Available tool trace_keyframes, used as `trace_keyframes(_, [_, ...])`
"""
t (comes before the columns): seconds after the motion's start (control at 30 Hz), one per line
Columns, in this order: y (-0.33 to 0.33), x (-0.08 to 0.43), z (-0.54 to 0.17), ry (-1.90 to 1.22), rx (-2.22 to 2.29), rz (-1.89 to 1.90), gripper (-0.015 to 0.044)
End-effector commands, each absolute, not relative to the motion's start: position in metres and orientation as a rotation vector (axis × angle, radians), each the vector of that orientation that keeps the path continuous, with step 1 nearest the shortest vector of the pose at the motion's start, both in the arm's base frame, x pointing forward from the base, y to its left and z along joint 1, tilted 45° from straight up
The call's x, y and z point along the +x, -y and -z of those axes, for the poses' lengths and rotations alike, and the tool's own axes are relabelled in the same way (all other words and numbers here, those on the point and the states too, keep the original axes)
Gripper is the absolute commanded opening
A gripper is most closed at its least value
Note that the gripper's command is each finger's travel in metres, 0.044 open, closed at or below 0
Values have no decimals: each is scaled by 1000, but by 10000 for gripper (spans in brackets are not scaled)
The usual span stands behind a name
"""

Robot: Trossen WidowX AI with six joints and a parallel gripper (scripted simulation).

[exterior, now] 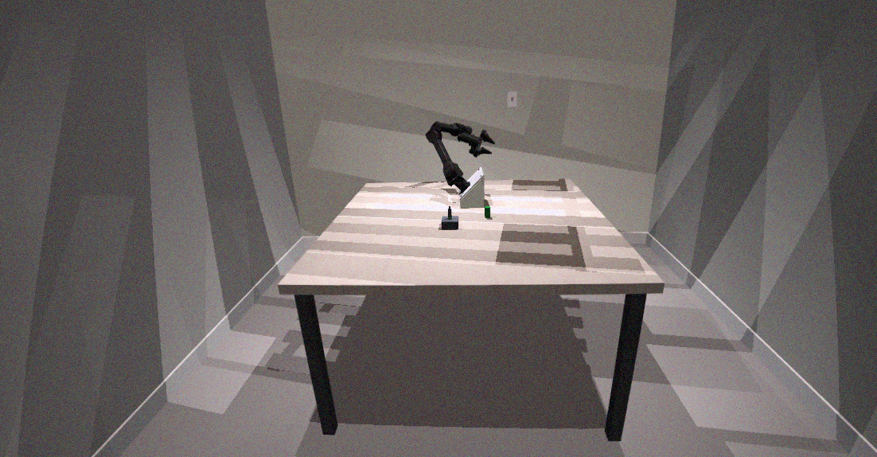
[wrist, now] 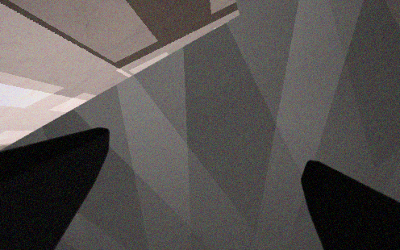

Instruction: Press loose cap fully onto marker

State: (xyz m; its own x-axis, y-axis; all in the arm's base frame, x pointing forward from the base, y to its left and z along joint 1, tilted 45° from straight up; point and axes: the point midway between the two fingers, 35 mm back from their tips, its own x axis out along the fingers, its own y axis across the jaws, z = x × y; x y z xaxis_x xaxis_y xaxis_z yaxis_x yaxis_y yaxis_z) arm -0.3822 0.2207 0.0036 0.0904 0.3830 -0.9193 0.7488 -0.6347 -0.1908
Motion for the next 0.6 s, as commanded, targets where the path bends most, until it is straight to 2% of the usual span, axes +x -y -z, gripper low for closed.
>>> trace_keyframes(0.0, [-223,-380,-3,-1111,2055,1561,374])
trace_keyframes(0.17, [-279,-319,4,-875,2264,1622,243])
trace_keyframes(0.37, [-333,-221,12,-488,2529,1680,240])
trace_keyframes(0.57, [-357,-110,18,-19,2751,1697,240])
